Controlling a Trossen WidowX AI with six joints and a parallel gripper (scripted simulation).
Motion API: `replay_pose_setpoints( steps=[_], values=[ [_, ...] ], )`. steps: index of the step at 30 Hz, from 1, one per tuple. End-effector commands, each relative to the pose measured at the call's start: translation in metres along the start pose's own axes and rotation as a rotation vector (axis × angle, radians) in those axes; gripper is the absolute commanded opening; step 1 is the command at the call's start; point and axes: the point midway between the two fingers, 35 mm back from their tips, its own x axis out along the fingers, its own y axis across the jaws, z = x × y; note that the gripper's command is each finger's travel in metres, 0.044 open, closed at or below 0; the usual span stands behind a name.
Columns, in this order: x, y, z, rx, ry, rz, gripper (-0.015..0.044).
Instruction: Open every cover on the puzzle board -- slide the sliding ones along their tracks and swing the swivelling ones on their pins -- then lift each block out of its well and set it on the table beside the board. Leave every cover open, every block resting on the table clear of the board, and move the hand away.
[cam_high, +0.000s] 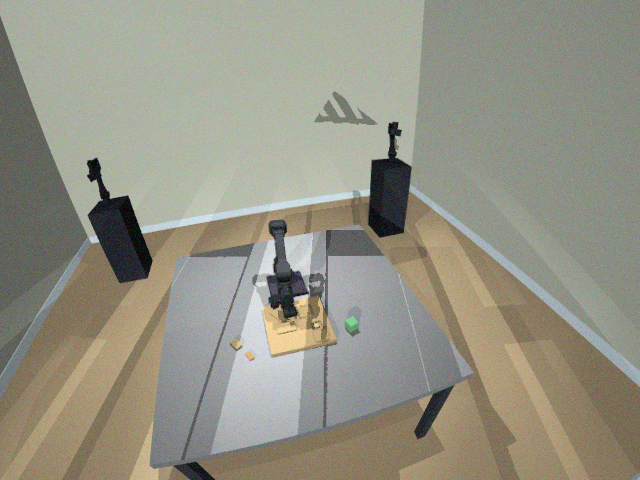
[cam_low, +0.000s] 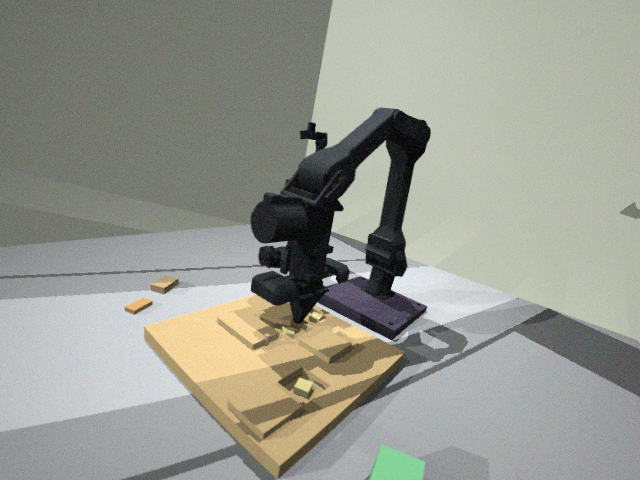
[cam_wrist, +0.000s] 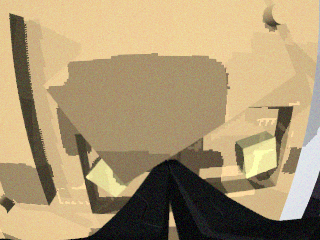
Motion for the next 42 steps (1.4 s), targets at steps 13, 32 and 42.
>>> replay_pose_setpoints(
  steps=[13, 32, 42],
  values=[
    [-0.002, 0.015, 0.011, -0.005, -0.003, 0.006, 0.0],
    [-0.002, 0.028, 0.028, -0.005, -0.004, 0.007, 0.0],
    [-0.005, 0.032, 0.034, -0.005, -0.004, 0.007, 0.0]
  ],
)
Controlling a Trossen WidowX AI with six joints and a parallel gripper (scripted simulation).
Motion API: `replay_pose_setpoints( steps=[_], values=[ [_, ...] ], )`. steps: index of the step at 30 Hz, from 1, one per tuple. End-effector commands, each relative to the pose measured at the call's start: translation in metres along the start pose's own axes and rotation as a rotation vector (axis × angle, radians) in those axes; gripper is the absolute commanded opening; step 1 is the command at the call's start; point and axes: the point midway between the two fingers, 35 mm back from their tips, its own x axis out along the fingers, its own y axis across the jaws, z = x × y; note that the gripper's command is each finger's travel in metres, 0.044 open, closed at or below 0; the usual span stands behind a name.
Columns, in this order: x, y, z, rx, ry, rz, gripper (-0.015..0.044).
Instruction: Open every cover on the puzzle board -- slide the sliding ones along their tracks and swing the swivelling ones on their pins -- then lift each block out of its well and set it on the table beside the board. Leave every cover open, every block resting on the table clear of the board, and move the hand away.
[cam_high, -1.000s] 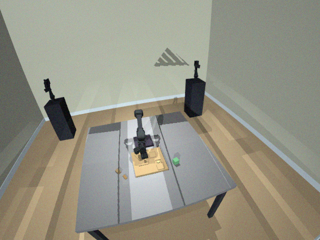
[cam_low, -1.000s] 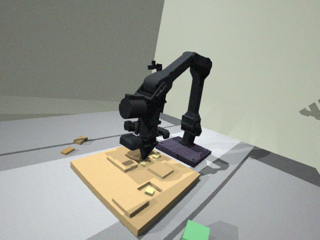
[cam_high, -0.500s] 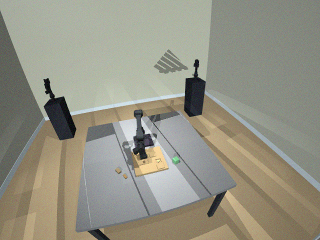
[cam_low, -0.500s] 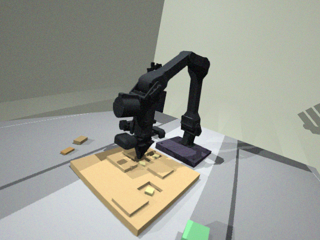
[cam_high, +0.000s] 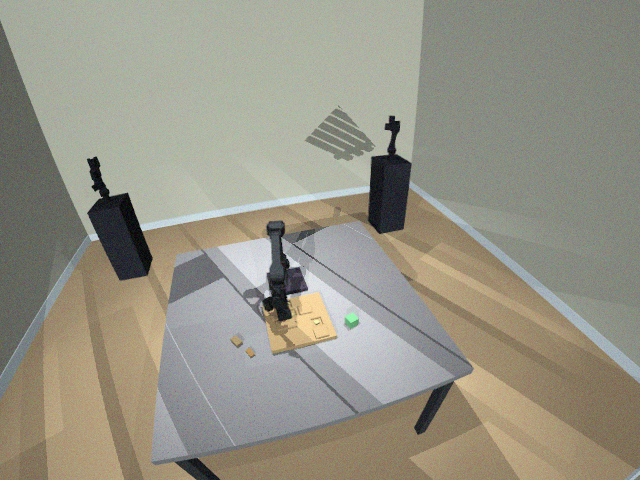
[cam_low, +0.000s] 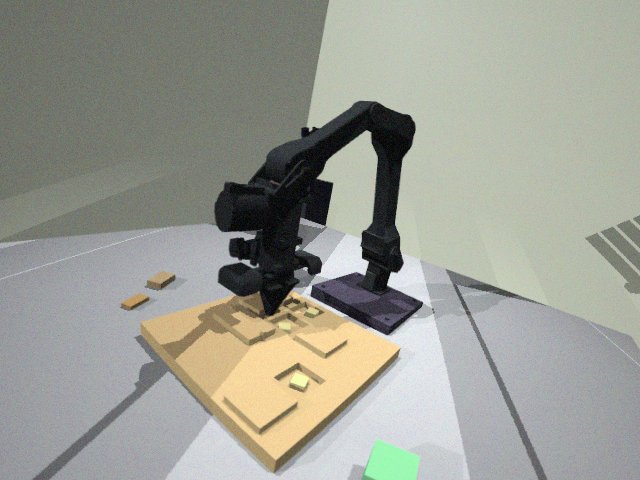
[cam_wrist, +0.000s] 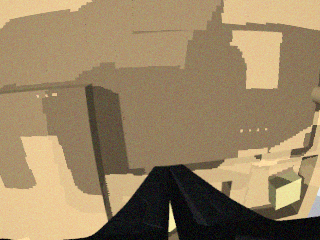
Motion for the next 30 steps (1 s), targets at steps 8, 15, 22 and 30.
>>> replay_pose_setpoints(
  steps=[8, 15, 22, 30],
  values=[
    [-0.014, 0.003, 0.002, -0.006, -0.007, 0.004, 0.0],
    [-0.023, 0.004, 0.003, -0.006, -0.007, 0.004, 0.0],
    [-0.032, 0.004, 0.003, -0.006, -0.007, 0.004, 0.0],
    [-0.043, 0.004, 0.003, -0.006, -0.007, 0.004, 0.0]
  ],
)
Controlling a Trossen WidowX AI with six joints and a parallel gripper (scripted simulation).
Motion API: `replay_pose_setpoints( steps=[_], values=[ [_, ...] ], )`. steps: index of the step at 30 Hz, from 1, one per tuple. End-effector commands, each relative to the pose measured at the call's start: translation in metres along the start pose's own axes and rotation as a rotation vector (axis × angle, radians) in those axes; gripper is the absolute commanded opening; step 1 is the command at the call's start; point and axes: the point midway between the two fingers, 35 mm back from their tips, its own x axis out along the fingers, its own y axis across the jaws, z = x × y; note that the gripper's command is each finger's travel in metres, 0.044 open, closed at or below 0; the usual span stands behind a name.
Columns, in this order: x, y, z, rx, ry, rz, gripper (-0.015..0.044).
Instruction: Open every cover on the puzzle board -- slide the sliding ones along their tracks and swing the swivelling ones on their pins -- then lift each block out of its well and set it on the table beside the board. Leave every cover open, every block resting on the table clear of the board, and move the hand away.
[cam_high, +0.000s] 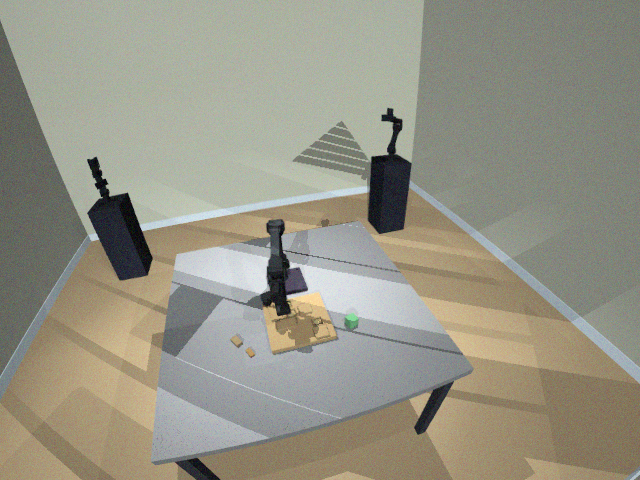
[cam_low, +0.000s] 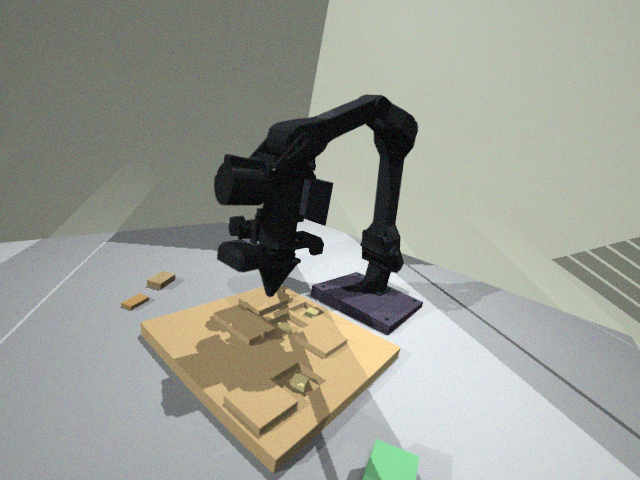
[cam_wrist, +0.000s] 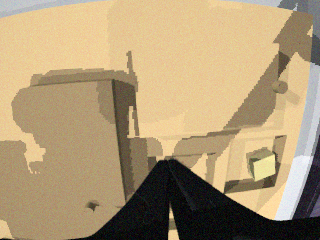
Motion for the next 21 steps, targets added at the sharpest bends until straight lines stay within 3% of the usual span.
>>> replay_pose_setpoints(
  steps=[1, 21],
  values=[
    [-0.007, 0.001, 0.001, -0.006, -0.007, 0.005, 0.0],
    [-0.023, 0.021, 0.025, -0.006, -0.009, 0.006, 0.0]
  ],
)
